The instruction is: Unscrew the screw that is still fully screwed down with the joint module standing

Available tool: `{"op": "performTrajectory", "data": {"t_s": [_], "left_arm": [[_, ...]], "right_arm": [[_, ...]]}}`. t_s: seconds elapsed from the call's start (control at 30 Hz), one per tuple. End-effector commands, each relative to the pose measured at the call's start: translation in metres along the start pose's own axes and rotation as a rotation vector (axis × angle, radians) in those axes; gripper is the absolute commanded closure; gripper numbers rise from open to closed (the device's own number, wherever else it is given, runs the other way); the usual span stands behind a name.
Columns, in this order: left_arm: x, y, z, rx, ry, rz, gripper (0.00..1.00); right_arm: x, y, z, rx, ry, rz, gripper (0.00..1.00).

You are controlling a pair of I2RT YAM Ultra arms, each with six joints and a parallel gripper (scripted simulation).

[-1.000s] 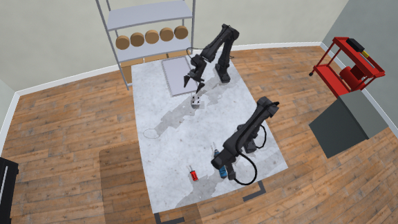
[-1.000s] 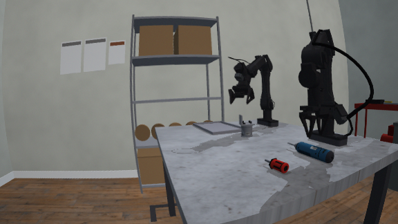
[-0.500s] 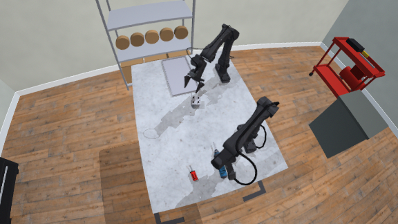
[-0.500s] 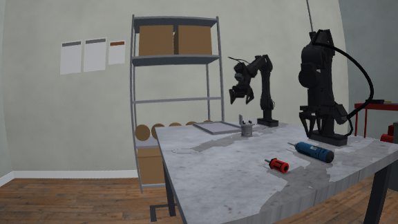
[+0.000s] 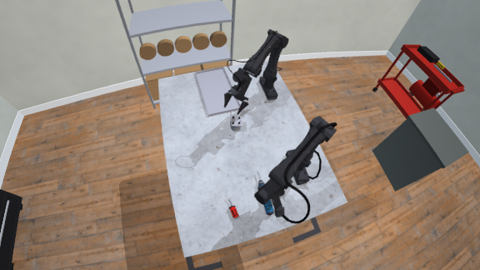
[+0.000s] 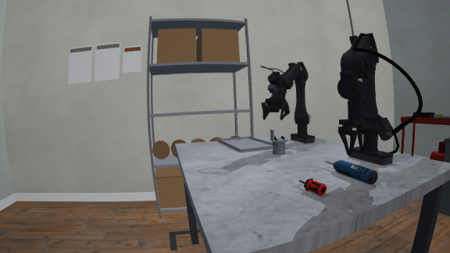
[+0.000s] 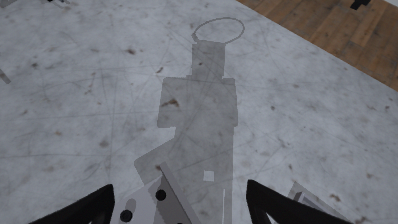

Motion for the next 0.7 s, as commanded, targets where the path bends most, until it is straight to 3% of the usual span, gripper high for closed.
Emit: {"op": "performTrajectory", "data": {"t_s": [0.0,0.3,0.33,0.67], "left_arm": [[-0.008,-0.011,-0.006,-0.046,0.006,0.029,0.35],[-0.008,-0.011,-0.006,-0.046,0.006,0.029,0.35],[-0.008,-0.011,-0.006,-0.046,0.006,0.029,0.35],[-0.008,-0.011,-0.006,-0.046,0.006,0.029,0.35]], "right_arm": [[0.004,-0.007,-0.008,-0.058,0.028,0.055,0.14],[0.010,-0.005,-0.013,-0.079,0.049,0.095,0.14],[0.008,-0.004,0.000,-0.063,0.053,0.110,0.14],[0.019,-0.001,0.008,-0.107,0.101,0.210,0.14]]}}
Point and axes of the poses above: on each arm, the point where the finger pads meet when closed, its own y axis out along the fingers, its own x axis across the jaws, z = x × y, the point moved 3 cm from there along -y, back along the fingers, and after that the axes turned 14 degrees about y, right-handed, at the moved point
